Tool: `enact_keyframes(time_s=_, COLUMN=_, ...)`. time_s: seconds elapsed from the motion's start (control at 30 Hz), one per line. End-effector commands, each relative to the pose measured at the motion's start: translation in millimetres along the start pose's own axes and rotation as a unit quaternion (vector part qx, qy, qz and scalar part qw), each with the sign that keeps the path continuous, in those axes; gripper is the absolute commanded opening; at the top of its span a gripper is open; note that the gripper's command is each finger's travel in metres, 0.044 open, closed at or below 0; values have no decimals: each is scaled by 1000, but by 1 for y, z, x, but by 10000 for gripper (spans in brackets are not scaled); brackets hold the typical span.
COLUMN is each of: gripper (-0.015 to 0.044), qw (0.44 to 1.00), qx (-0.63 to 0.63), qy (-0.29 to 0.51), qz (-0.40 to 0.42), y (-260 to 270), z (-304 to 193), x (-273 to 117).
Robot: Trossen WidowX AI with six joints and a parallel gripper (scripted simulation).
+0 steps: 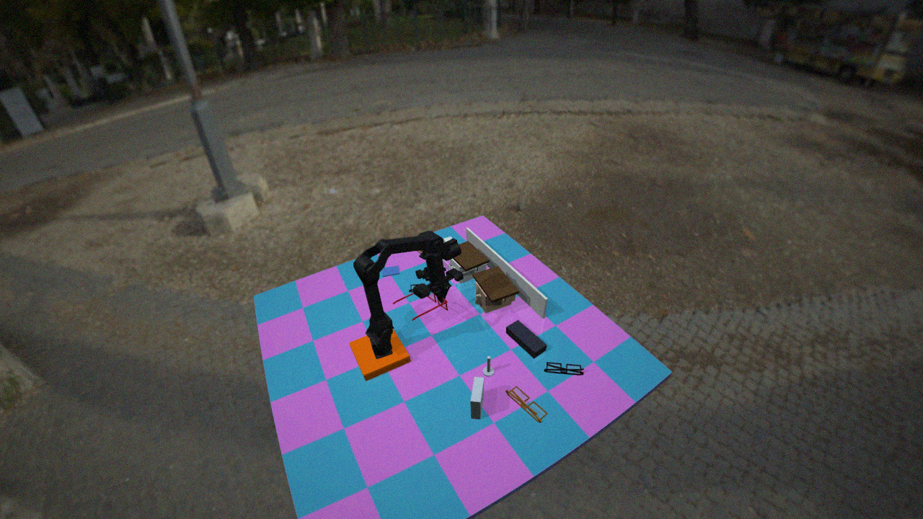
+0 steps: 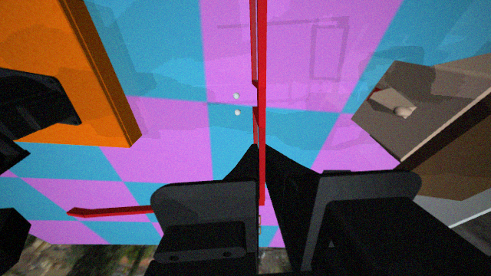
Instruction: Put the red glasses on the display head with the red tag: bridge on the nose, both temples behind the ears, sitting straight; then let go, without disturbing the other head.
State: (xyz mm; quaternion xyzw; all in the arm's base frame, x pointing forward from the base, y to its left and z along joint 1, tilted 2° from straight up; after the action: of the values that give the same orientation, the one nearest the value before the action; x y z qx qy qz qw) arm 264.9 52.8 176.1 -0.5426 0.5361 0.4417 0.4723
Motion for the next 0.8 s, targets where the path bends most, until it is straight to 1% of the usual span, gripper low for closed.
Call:
enact_keyframes(time_s=0.0, gripper=0, qw=995, qx=-91, qy=25, qz=-9, y=-2, z=14, x=-5)
enact_keyframes(time_s=0.17, gripper=0, qw=978, qx=-201, qy=53, qz=-18, y=-2, z=33, x=-12)
enact_keyframes(time_s=0.37, gripper=0, qw=940, qx=-328, qy=89, qz=-27, y=0, z=56, x=-20)
enact_keyframes(time_s=0.57, gripper=0, qw=884, qx=-448, qy=126, qz=-34, y=5, z=79, x=-29)
enact_keyframes(time_s=0.77, gripper=0, qw=813, qx=-558, qy=165, qz=-38, y=12, z=103, x=-39)
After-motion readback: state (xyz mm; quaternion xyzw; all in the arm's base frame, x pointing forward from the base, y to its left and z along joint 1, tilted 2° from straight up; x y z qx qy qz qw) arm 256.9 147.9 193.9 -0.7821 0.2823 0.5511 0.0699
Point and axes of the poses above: the point midway between the two fingers, 35 mm back from their tips, its own x axis out along the fingers, its own y axis across the jaws, z = x × y, the point moved 4 cm from there along -x, back along the fingers, and after that the axes turned 14 degrees about x, right-handed, at the moved point
